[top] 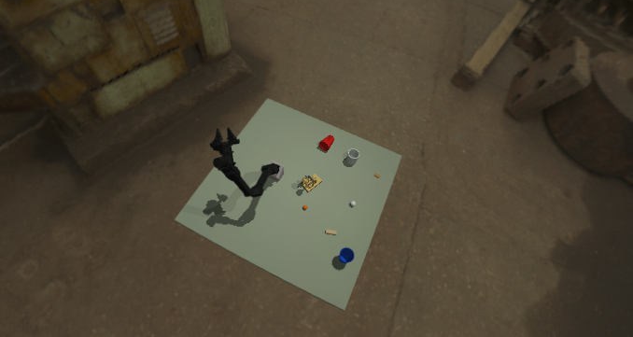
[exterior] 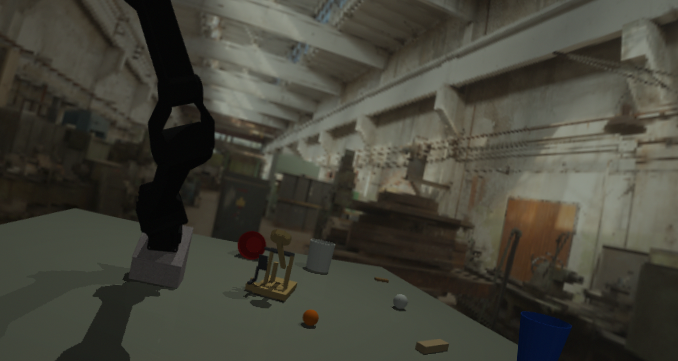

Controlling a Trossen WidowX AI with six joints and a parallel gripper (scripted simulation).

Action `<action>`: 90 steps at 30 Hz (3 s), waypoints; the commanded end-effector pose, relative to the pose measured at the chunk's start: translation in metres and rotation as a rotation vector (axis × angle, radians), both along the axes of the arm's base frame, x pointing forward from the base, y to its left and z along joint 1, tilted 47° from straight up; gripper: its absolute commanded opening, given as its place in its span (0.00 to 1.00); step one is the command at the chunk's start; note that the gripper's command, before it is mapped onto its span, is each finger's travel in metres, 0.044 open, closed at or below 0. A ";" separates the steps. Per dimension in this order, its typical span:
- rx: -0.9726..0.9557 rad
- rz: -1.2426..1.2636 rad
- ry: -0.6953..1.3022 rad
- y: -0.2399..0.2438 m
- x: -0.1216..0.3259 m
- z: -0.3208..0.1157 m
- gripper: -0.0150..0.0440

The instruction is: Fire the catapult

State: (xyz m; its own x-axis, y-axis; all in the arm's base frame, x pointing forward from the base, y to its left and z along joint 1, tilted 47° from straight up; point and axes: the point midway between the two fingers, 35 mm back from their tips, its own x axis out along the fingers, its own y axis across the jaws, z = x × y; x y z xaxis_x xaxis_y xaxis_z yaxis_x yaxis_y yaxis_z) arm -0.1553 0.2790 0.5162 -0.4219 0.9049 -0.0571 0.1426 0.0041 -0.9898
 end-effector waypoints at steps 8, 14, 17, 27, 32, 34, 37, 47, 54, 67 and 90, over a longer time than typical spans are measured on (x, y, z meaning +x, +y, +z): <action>-0.105 -0.114 0.018 0.030 0.018 -0.028 1.00; -0.215 -0.243 0.029 0.059 0.045 -0.061 1.00; -0.265 -0.304 0.033 0.071 0.060 -0.077 1.00; -0.427 -0.531 0.088 0.101 0.118 -0.128 1.00; -0.507 -0.653 0.129 0.110 0.149 -0.154 1.00; -0.541 -0.703 0.147 0.113 0.161 -0.166 1.00; -0.590 -0.780 0.175 0.115 0.180 -0.183 1.00; -0.744 -1.039 0.249 0.108 0.247 -0.240 1.00; -0.856 -1.230 0.305 0.092 0.293 -0.281 1.00; -1.065 -1.600 0.426 0.036 0.368 -0.356 1.00; -1.403 -2.270 0.624 -0.118 0.442 -0.453 1.00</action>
State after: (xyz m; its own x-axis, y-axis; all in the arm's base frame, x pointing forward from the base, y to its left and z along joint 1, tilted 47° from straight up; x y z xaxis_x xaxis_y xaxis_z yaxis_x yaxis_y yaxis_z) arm 0.2814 0.1904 0.0769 0.2826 -0.4154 -0.8646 -0.9507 -0.0012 -0.3101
